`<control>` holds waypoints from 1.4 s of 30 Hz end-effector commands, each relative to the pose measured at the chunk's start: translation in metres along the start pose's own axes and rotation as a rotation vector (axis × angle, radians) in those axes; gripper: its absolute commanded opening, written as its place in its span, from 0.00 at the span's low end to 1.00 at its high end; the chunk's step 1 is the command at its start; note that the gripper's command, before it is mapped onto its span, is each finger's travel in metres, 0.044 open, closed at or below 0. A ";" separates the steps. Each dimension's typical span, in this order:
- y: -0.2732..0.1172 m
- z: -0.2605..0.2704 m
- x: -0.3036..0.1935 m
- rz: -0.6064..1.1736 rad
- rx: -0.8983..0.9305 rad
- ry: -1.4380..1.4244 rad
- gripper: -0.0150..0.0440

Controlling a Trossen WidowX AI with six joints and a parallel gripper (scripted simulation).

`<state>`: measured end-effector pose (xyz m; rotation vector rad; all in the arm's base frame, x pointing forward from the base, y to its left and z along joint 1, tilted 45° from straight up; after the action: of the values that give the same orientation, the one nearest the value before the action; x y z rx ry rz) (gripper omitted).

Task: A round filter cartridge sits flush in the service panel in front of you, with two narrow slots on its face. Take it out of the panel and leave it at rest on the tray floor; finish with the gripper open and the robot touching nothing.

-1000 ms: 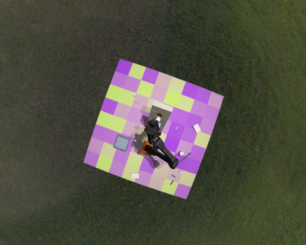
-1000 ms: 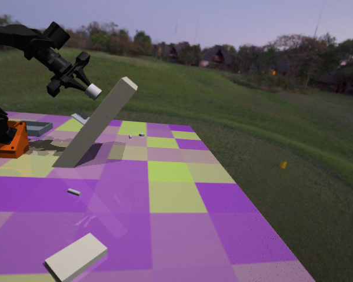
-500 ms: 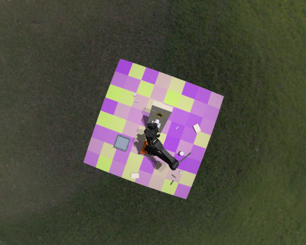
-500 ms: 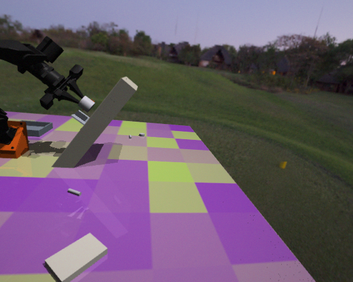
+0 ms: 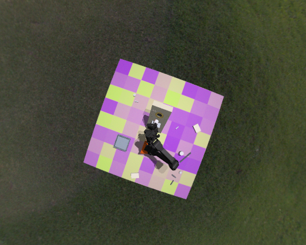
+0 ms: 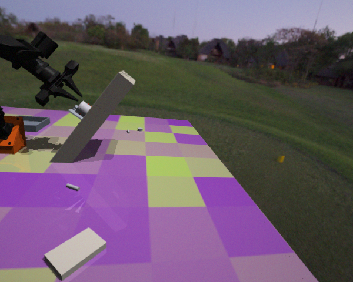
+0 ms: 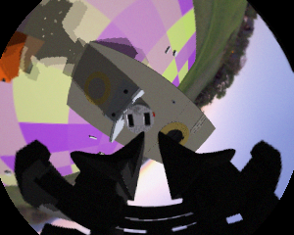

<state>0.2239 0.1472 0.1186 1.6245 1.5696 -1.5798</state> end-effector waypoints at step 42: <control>-0.022 -0.058 -0.015 0.065 0.266 1.332 0.77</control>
<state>0.2407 0.2195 0.1843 2.5682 1.8466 -1.0494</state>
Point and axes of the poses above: the point midway between the two fingers, 35 mm back from their tips, its own y axis out along the fingers, its own z axis across the jaws, x = y × z, the point moved 1 cm from there along -y, back along the fingers, and after that the axes turned 12 degrees about y, right-handed, at the moved point
